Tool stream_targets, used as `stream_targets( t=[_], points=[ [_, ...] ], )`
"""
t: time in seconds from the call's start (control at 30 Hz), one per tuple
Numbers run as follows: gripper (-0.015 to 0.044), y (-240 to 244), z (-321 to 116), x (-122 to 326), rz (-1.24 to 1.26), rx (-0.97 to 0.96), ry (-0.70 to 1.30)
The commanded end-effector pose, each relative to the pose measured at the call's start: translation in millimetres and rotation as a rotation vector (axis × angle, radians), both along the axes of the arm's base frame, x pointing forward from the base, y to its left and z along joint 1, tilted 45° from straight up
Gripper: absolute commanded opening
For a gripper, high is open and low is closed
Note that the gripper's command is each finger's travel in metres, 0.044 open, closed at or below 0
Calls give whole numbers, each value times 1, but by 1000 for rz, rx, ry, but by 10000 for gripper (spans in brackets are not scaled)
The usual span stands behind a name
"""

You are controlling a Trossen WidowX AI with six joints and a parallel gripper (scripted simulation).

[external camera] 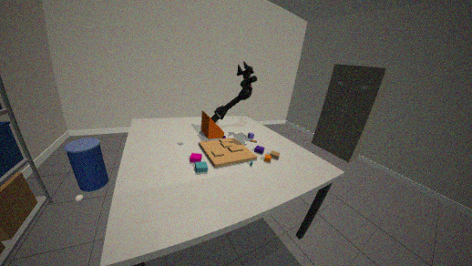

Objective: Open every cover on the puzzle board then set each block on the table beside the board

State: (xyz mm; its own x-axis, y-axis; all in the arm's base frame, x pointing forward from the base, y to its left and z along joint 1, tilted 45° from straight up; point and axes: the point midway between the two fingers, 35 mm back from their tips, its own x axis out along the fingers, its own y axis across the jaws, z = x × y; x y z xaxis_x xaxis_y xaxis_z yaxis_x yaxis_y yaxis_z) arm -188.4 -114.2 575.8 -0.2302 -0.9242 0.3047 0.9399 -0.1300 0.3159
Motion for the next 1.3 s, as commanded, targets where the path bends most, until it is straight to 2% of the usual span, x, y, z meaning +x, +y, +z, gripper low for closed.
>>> stream_targets(
  t=[0.0,0.47,1.27],
  points=[
    [374,0,0,0,-1,0,0],
    [6,24,-2,-25,-117,-18,-25],
    [0,82,-7,-64,-355,-60,-72]
  ],
)
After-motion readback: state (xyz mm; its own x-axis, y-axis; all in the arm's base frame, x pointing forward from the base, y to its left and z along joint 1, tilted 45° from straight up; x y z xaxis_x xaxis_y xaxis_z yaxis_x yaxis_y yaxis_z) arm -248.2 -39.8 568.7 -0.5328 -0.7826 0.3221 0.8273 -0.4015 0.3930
